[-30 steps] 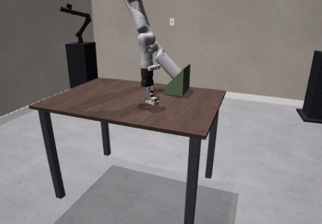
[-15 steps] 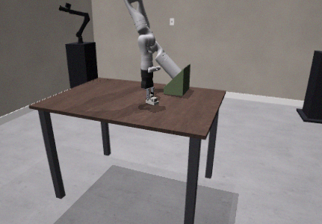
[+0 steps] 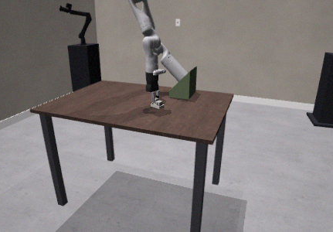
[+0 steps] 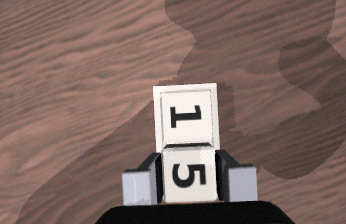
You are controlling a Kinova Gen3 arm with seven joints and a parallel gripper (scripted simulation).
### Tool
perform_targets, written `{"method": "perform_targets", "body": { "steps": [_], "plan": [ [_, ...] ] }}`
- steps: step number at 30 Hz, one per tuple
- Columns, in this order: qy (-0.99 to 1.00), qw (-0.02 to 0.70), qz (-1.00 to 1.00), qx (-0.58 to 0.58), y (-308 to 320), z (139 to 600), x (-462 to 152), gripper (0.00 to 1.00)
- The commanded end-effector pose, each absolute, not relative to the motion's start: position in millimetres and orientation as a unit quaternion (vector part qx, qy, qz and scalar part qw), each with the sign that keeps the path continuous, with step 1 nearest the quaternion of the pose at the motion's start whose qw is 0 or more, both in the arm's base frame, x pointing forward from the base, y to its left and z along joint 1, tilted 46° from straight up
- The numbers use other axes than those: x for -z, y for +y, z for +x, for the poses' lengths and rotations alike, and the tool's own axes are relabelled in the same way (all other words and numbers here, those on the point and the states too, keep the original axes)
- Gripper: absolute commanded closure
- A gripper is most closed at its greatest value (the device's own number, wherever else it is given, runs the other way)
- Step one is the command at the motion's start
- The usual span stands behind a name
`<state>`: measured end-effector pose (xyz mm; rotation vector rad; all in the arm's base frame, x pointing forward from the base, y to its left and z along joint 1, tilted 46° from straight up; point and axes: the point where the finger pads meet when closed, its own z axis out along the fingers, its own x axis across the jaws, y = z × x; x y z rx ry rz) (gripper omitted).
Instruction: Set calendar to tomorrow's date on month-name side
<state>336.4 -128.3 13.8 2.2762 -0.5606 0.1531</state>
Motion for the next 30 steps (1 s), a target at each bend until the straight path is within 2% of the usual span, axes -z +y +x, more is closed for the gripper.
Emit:
{"method": "perform_targets", "body": {
  "steps": [1,30],
  "plan": [
    [-0.220,0.386,0.894,-0.061,-127.7,336.9,-13.9,0.43],
    [-0.220,0.386,0.894,-0.061,-130.6,336.6,-11.1,0.43]
  ]
}}
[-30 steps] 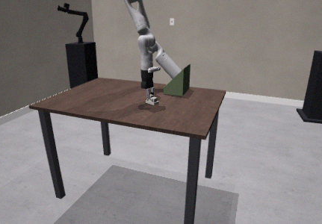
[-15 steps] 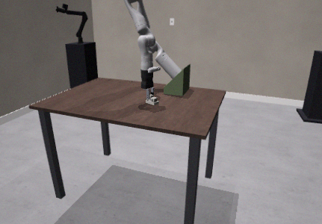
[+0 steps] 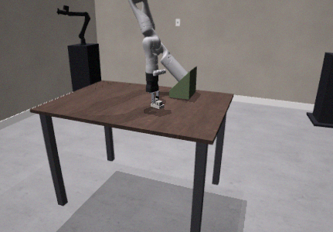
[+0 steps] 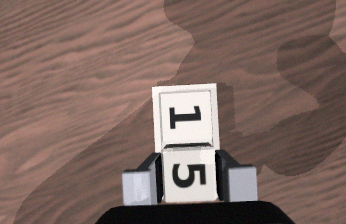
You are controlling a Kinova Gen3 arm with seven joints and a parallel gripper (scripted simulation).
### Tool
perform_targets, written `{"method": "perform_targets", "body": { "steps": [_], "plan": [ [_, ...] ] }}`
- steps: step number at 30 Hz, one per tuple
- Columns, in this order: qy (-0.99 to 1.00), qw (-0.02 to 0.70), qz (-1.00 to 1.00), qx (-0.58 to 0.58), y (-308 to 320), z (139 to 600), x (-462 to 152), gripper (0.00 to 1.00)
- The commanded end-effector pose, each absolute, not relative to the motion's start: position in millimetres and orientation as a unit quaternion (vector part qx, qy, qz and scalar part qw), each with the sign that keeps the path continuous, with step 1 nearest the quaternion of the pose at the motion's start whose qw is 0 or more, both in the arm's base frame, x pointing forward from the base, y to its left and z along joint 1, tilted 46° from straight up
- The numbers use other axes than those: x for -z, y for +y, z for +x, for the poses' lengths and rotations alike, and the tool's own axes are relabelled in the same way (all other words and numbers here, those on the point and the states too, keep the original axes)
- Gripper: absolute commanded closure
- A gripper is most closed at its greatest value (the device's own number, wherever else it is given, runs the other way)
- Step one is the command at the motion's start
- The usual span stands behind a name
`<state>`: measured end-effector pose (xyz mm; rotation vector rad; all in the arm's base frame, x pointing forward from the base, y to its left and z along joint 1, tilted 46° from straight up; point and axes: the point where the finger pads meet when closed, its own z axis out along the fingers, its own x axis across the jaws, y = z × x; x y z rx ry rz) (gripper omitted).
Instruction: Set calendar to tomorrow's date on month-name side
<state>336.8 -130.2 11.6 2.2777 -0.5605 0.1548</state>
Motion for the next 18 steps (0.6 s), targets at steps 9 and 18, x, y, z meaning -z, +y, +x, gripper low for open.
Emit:
{"method": "perform_targets", "body": {
  "steps": [9,18],
  "plan": [
    [-0.220,0.386,0.894,-0.061,-133.6,336.4,-8.2,0.43],
    [-0.220,0.386,0.894,-0.061,-134.8,336.3,-7.0,0.43]
  ]
}}
